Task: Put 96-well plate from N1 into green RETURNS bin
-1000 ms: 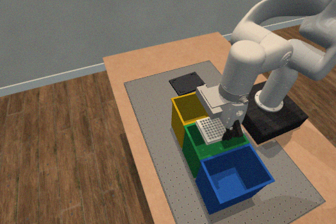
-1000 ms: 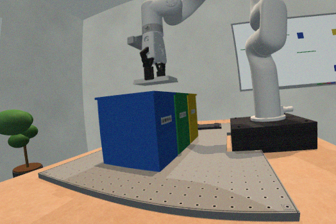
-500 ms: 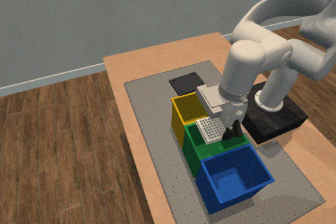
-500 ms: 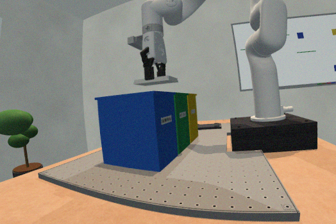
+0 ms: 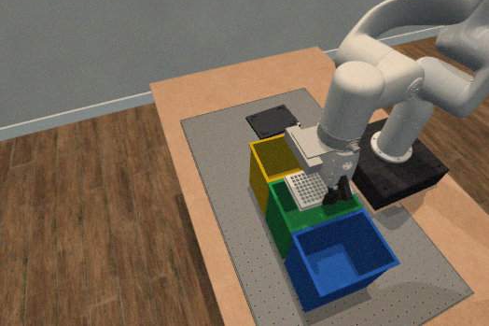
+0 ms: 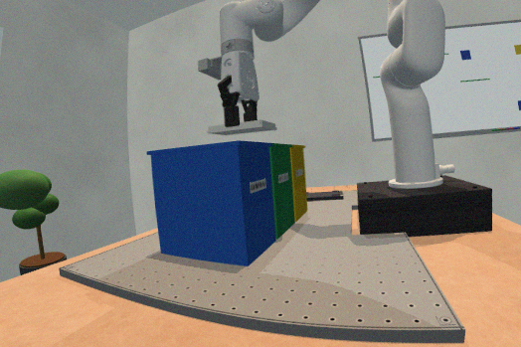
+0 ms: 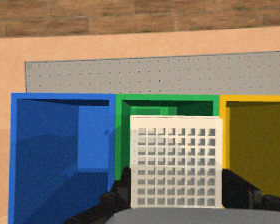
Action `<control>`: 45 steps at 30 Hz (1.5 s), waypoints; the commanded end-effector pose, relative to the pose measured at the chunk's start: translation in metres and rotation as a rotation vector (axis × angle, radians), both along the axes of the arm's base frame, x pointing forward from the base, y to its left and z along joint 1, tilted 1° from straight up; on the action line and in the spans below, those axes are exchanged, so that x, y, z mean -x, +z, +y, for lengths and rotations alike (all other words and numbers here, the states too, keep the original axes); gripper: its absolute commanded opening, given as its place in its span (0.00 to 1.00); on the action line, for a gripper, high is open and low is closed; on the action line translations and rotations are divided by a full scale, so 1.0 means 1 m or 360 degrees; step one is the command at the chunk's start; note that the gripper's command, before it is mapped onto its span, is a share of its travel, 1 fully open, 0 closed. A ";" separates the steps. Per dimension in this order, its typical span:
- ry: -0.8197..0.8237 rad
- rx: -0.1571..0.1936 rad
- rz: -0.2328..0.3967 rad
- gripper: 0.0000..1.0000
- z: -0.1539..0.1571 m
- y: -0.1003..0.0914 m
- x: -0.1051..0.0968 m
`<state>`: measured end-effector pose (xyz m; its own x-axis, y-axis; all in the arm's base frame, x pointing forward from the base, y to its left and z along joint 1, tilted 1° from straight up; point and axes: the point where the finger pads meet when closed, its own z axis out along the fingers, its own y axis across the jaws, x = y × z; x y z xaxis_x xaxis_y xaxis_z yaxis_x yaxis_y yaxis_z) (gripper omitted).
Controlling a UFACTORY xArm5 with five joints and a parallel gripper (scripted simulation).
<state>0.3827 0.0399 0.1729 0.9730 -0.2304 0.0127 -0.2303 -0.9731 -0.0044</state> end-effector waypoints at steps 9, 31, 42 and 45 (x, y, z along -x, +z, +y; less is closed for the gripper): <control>0.0000 -0.0001 -0.0006 0.00 0.000 -0.011 -0.001; 0.0000 -0.0001 -0.0006 0.00 0.000 -0.012 -0.001; 0.0000 -0.0001 -0.0006 0.00 0.000 -0.014 -0.001; 0.0000 -0.0001 -0.0006 0.00 0.000 -0.014 -0.001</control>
<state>0.3827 0.0396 0.1580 0.9730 -0.2304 0.0127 -0.2303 -0.9731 -0.0044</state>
